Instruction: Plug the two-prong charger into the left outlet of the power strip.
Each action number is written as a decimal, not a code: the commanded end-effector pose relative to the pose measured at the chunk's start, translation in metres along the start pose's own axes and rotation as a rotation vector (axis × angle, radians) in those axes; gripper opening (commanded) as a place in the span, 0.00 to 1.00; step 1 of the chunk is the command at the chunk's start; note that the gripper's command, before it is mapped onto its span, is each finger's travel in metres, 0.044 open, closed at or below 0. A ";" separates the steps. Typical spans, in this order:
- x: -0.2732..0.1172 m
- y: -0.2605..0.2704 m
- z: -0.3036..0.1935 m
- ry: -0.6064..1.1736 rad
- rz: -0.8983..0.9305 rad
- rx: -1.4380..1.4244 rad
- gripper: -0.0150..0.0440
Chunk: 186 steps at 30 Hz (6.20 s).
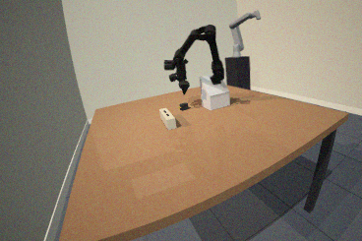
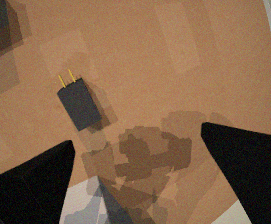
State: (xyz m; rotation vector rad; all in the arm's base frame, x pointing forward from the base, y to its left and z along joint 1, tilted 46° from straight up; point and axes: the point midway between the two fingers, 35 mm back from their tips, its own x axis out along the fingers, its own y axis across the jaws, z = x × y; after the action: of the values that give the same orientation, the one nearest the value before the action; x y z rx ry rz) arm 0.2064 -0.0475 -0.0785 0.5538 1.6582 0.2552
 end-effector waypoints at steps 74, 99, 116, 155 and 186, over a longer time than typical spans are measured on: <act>0.093 0.053 0.011 0.023 0.259 -0.315 0.51; 0.041 0.037 0.008 0.026 0.262 -0.308 0.25; 0.039 0.064 0.020 0.024 0.236 -0.282 0.25; 0.035 0.153 0.031 0.016 0.223 -0.223 0.25; 0.031 0.232 0.012 0.038 0.267 -0.185 0.25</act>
State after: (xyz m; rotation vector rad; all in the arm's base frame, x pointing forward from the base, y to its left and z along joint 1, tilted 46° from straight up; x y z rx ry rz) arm 0.2652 0.1570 -0.0054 0.6186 1.5767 0.6047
